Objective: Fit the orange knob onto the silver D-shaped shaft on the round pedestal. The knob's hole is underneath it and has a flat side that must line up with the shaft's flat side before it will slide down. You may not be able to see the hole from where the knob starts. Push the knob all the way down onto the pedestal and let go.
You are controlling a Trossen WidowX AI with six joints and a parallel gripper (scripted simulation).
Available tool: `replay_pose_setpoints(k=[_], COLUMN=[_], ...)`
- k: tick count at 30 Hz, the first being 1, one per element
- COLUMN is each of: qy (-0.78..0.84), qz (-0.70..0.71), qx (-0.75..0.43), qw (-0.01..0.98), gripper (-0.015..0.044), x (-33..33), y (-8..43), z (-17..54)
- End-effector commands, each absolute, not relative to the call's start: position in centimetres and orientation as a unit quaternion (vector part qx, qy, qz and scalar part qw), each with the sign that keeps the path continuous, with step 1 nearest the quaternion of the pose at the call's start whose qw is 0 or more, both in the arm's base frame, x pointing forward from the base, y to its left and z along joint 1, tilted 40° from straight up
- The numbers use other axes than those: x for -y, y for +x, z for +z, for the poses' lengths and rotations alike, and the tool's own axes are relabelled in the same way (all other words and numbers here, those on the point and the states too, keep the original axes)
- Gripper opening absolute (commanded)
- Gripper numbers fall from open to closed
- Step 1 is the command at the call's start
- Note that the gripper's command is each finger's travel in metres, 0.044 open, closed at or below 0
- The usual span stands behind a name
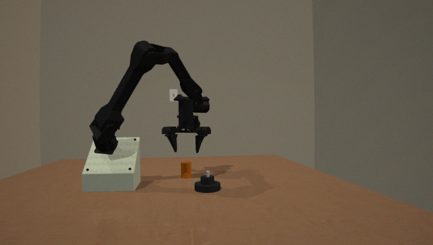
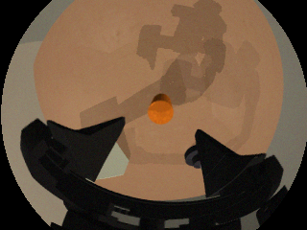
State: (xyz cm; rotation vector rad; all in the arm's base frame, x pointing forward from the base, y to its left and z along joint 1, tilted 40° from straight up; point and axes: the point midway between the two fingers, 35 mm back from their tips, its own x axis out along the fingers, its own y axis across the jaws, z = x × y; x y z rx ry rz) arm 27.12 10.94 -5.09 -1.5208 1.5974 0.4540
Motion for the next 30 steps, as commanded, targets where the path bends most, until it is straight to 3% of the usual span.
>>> replay_pose_setpoints(k=[1, 30], qy=[-0.613, -0.612], qz=[0.182, 0.181], qx=[-0.640, -0.640], qw=[0.426, 0.427], gripper=[0.0440, 0.0440], x=[-10.4, -7.6], y=[27.1, 27.8], z=[-5.7, -9.6])
